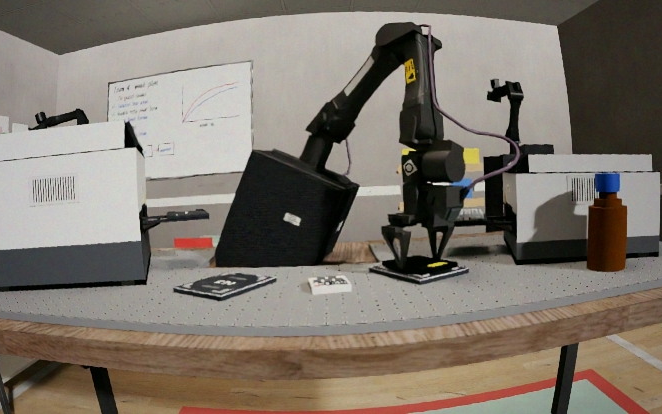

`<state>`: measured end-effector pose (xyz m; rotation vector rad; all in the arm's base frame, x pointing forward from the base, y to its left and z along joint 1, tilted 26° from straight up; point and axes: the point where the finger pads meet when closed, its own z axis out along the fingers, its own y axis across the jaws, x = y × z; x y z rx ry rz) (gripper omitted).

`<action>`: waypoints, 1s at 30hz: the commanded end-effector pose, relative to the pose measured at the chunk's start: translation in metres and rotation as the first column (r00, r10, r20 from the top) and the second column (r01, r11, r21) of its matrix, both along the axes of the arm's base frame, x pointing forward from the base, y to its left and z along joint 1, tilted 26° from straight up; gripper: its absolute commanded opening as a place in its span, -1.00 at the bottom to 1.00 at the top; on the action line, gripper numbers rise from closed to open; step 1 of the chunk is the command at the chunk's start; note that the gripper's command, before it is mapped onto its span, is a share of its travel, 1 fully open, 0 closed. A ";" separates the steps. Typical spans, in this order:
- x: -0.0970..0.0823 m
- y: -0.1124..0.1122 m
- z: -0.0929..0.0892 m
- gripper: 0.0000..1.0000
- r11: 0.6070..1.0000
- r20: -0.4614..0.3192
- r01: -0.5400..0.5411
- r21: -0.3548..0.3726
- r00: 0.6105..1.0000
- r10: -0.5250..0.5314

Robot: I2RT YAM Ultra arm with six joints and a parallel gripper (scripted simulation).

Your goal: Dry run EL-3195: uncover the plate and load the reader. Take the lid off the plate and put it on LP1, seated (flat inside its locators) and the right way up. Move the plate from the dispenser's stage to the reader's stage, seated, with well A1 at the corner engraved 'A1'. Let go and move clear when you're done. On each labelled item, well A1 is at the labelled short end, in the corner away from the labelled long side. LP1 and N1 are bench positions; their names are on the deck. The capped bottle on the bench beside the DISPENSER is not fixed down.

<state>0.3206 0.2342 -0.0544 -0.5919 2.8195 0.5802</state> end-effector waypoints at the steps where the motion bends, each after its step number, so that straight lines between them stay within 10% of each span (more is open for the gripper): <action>1: 0.004 0.001 0.000 0.71 1.000 0.013 0.010 0.002 1.000 -0.010; 30: 0.002 0.001 0.000 1.00 1.000 0.009 0.007 0.004 1.000 -0.007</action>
